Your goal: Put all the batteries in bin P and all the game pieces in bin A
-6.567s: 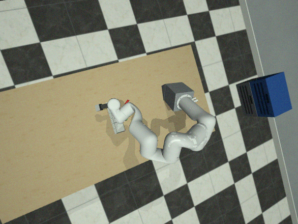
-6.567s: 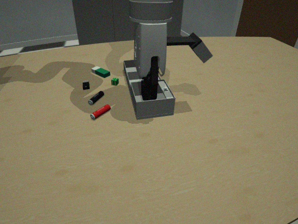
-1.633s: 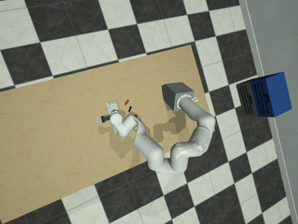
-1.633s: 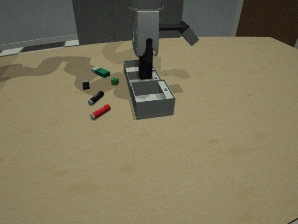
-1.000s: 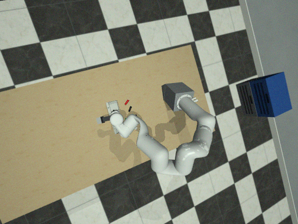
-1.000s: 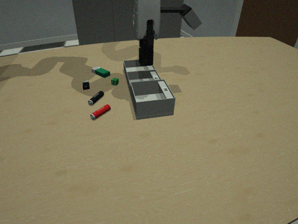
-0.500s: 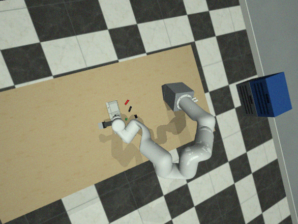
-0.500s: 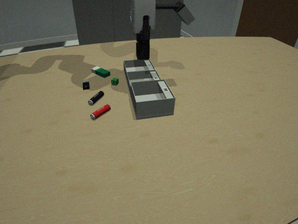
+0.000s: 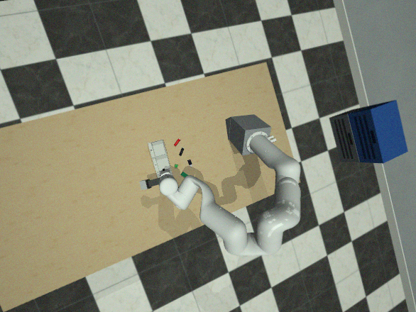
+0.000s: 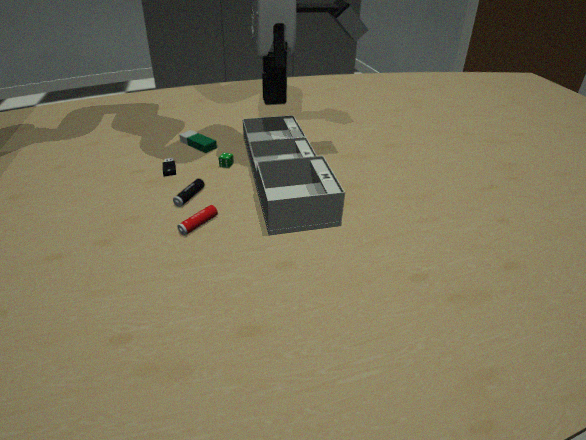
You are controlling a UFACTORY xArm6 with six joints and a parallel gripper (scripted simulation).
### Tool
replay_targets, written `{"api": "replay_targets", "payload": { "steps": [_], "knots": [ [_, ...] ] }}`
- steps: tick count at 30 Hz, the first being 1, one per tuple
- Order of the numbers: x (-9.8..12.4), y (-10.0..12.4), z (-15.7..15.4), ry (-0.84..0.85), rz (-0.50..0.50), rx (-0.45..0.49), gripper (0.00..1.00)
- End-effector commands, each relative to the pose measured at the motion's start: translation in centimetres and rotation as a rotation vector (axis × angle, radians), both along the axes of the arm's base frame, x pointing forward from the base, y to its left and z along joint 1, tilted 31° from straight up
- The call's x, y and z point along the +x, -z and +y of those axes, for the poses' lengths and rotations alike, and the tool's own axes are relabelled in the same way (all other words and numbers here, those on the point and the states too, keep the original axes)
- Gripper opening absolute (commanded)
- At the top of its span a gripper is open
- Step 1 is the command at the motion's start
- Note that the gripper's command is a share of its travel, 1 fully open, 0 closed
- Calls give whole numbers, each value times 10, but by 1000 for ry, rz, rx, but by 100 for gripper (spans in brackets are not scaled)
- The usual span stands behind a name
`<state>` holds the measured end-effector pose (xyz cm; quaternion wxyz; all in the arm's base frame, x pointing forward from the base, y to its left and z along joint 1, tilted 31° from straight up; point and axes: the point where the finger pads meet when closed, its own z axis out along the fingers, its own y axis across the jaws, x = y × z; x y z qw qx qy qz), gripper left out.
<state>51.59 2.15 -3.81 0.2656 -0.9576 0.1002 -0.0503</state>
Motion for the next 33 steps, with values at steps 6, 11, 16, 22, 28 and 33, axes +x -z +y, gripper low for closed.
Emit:
{"api": "replay_targets", "payload": {
  "steps": [6, 11, 16, 22, 28, 33],
  "knots": [
    [4, 16, 11, 1, -3, -1, 7],
    [6, 23, 15, 1, -3, -1, 7],
    [8, 34, 21, 1, -3, -1, 7],
    [10, 48, 29, 1, -2, -1, 7],
    [10, 49, 30, 1, -2, -1, 7],
    [10, 49, 30, 1, -2, -1, 7]
  ]
}}
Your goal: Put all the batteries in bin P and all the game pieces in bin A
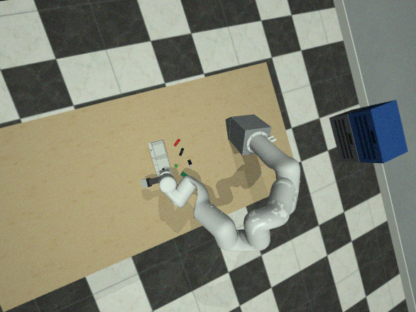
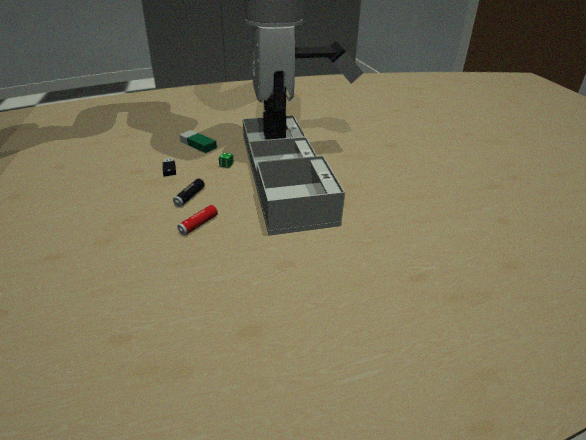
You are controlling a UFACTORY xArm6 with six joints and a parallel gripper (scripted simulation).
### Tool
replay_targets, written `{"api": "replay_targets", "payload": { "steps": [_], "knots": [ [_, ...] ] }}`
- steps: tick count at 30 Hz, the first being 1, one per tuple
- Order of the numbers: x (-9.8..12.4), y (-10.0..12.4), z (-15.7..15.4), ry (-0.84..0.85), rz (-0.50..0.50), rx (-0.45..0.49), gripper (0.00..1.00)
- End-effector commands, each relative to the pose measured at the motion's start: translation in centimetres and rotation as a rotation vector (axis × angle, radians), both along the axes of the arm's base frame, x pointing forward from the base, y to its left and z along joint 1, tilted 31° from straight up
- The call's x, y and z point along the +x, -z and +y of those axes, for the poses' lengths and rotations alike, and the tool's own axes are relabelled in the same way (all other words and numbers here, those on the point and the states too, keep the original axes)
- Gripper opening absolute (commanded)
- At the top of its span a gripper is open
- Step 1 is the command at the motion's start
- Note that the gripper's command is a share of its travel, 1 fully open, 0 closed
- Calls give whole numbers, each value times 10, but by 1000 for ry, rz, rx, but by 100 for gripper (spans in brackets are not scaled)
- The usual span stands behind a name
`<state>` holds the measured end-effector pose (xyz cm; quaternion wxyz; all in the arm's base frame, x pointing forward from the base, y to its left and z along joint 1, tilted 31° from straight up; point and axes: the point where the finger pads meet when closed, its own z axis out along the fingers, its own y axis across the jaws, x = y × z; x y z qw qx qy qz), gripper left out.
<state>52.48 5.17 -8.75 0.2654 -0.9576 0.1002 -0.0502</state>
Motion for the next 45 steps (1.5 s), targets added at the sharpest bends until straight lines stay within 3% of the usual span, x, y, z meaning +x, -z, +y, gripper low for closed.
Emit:
{"api": "replay_targets", "payload": {
  "steps": [1, 45],
  "knots": [
    [1, -1, -1, 1, -3, 0, 7],
    [0, -7, -4, 1, -3, 0, 7]
  ]
}}
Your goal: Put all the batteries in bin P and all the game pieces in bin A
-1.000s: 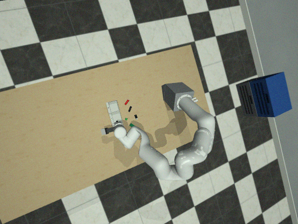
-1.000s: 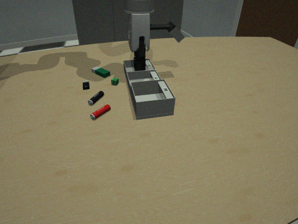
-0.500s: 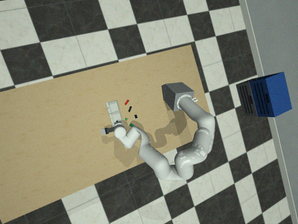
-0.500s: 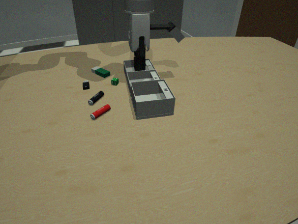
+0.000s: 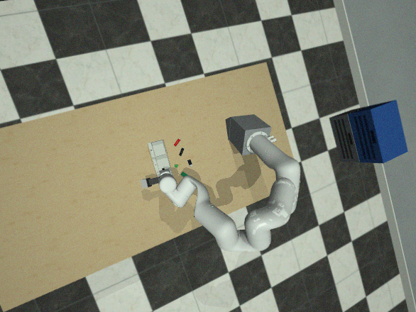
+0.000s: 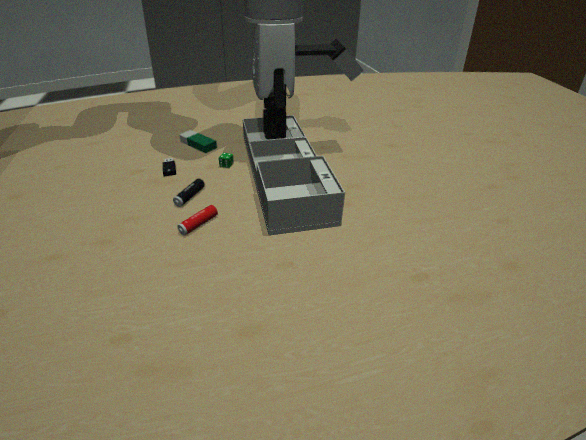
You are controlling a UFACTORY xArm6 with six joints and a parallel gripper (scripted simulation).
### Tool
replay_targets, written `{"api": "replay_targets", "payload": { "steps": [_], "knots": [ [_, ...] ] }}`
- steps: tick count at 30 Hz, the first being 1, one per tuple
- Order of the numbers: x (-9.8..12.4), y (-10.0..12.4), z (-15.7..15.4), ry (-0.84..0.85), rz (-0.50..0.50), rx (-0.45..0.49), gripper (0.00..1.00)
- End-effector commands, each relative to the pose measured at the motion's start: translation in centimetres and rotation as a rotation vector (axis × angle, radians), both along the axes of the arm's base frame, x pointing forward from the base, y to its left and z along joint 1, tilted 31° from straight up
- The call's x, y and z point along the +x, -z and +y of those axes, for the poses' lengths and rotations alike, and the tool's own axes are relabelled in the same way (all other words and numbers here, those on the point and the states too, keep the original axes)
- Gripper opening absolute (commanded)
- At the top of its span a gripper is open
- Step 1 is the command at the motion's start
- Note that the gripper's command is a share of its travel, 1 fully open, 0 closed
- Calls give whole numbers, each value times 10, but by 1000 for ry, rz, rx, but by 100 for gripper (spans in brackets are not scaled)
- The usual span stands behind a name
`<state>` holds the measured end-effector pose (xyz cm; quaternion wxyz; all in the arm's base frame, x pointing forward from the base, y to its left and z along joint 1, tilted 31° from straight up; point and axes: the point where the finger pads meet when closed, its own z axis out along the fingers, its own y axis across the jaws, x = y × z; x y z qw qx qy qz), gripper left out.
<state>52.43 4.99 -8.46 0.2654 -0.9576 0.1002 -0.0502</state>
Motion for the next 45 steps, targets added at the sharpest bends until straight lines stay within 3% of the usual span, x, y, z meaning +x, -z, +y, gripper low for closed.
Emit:
{"api": "replay_targets", "payload": {
  "steps": [1, 18, 26, 33, 45],
  "knots": [
    [1, -5, -3, 1, -3, -1, 7],
    [-2, -22, -13, 1, -3, -1, 7],
    [-7, -49, -28, 1, -3, -1, 7],
    [-7, -49, -28, 1, -3, -1, 7],
    [-22, -134, -78, 1, -3, -1, 7]
  ]
}}
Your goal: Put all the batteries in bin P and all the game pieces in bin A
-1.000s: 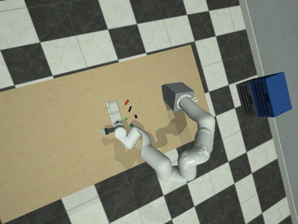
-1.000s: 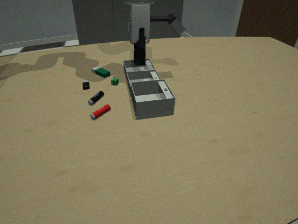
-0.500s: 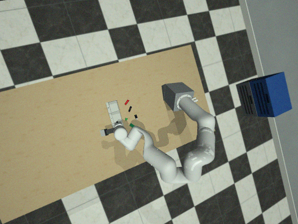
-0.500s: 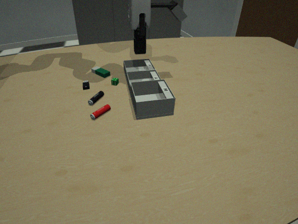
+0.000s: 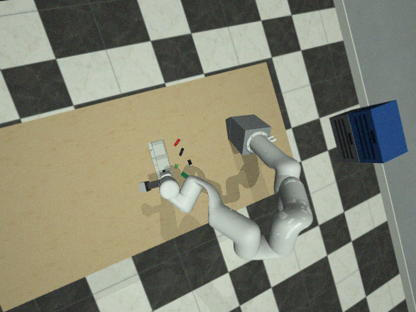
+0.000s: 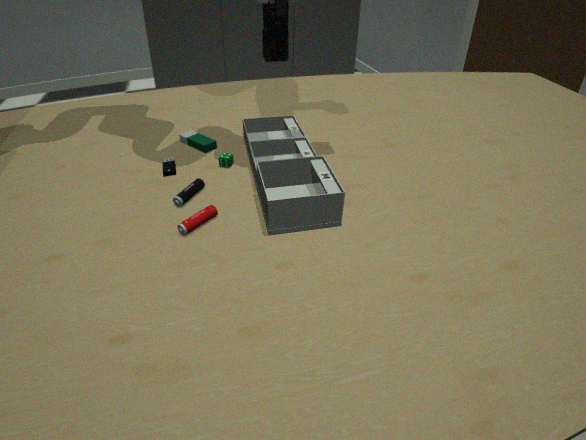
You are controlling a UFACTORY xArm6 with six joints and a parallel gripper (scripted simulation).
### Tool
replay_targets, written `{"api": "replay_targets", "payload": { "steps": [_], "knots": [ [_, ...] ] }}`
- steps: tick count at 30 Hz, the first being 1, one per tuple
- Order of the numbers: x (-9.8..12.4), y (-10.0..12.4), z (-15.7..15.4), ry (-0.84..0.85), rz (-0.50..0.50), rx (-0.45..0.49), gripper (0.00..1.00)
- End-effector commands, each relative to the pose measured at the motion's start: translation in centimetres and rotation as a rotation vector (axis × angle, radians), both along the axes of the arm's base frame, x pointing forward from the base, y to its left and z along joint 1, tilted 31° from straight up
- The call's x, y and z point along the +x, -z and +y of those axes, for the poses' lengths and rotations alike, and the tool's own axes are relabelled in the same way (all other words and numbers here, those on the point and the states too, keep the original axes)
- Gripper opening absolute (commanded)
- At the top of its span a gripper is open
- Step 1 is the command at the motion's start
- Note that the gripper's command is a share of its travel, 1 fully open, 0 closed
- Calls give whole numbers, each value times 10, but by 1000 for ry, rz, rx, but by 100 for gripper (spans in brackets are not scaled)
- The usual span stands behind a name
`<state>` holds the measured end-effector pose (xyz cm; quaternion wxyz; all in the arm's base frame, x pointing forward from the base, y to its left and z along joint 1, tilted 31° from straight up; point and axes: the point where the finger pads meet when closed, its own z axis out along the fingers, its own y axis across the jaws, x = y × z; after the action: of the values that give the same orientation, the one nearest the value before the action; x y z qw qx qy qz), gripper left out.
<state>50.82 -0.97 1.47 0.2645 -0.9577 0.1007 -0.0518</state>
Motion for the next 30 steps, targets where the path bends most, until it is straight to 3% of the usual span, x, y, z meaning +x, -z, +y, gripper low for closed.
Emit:
{"api": "replay_targets", "payload": {
  "steps": [1, 3, 16, 17, 20, 22, 30],
  "knots": [
    [-7, -42, -23, -1, -1, 1, 7],
    [-10, -56, -31, -1, -1, 1, 7],
    [-10, -56, -31, -1, -1, 1, 7],
    [-13, -49, -29, 42, 24, 8, 30],
    [-24, -27, -22, 153, 88, 28, 30],
    [-24, -27, -22, 153, 88, 28, 30],
    [-52, 31, -5, 385, 225, 70, 30]
  ]
}}
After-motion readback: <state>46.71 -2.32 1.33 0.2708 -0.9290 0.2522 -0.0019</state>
